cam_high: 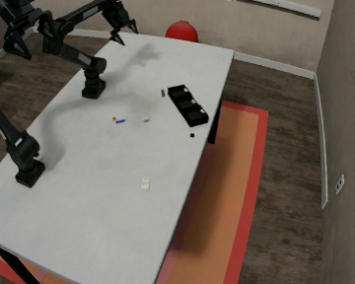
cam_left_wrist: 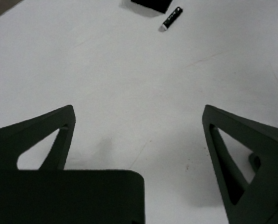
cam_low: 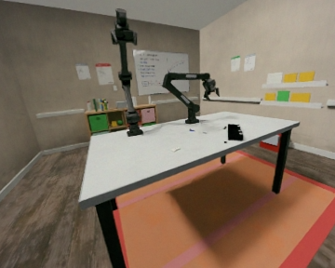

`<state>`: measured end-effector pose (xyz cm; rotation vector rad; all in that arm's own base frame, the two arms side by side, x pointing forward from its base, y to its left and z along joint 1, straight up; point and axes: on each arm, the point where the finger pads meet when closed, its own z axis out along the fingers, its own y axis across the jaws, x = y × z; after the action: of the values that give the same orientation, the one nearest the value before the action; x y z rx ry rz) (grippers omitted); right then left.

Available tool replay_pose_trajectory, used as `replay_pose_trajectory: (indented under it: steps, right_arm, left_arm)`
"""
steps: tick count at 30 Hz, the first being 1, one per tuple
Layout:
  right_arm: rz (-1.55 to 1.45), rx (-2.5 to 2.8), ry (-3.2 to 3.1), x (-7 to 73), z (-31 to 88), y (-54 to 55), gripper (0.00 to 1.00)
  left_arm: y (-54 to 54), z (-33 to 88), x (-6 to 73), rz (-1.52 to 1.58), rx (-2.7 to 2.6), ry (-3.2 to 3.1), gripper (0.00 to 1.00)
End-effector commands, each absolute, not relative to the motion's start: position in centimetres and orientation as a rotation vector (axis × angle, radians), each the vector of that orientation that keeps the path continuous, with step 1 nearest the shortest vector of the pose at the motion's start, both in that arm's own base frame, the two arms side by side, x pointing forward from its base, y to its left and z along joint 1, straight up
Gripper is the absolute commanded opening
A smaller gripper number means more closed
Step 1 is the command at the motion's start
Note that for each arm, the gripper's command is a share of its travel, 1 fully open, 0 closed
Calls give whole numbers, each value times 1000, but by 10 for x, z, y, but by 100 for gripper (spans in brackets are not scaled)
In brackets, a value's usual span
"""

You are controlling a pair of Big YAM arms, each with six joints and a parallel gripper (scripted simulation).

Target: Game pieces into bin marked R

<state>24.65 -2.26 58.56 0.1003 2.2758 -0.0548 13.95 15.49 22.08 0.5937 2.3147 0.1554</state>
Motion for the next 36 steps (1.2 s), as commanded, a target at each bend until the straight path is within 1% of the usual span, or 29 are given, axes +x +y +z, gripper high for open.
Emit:
replay_pose_trajectory:
  steps: [1,11,36]
  right_arm:
    - [-80,168,2249,241,603,-37,100]
    - [-132,277,2241,236,603,-60,100]
    - [-140,295,2239,235,603,-63,100]
  left_arm:
    - [156,223,140,163,597,2314,100]
    - [156,223,140,163,597,2314,100]
    - [155,221,139,155,594,2315,100]
